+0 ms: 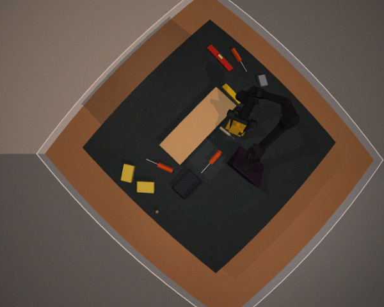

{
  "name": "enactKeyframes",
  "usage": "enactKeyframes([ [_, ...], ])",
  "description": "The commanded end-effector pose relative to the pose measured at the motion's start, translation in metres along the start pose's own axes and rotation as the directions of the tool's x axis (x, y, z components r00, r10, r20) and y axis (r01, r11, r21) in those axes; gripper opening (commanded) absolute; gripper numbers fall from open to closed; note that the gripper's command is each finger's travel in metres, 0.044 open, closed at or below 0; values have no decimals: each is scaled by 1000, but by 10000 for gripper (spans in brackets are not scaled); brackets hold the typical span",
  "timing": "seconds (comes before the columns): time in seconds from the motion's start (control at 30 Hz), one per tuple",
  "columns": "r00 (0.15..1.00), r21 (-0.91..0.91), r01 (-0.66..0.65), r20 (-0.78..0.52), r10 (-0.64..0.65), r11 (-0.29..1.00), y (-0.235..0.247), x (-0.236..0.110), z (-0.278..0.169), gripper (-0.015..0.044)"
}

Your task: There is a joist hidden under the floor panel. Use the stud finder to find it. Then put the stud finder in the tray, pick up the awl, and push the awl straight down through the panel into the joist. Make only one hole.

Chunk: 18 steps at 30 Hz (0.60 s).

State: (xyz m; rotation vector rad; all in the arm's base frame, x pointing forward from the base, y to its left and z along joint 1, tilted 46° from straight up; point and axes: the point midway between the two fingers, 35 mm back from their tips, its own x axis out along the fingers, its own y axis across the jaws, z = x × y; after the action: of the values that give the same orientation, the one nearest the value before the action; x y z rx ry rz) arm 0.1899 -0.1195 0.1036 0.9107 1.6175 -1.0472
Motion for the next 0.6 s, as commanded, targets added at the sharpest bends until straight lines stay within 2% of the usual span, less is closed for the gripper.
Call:
enactKeyframes([
  [0.0, 999, -8, -5, -36, 5, 1000, 1, -1, -1, 0],
  [0.2, 997, -7, -7, -78, 6, 1000, 1, -1, 0, 0],
  [0.33, 998, 1, -2, -62, 2, 1000, -1, 0, 2, 0],
  [0.57, 996, 0, -13, -87, 13, 1000, -36, -4, -10, 0],
])
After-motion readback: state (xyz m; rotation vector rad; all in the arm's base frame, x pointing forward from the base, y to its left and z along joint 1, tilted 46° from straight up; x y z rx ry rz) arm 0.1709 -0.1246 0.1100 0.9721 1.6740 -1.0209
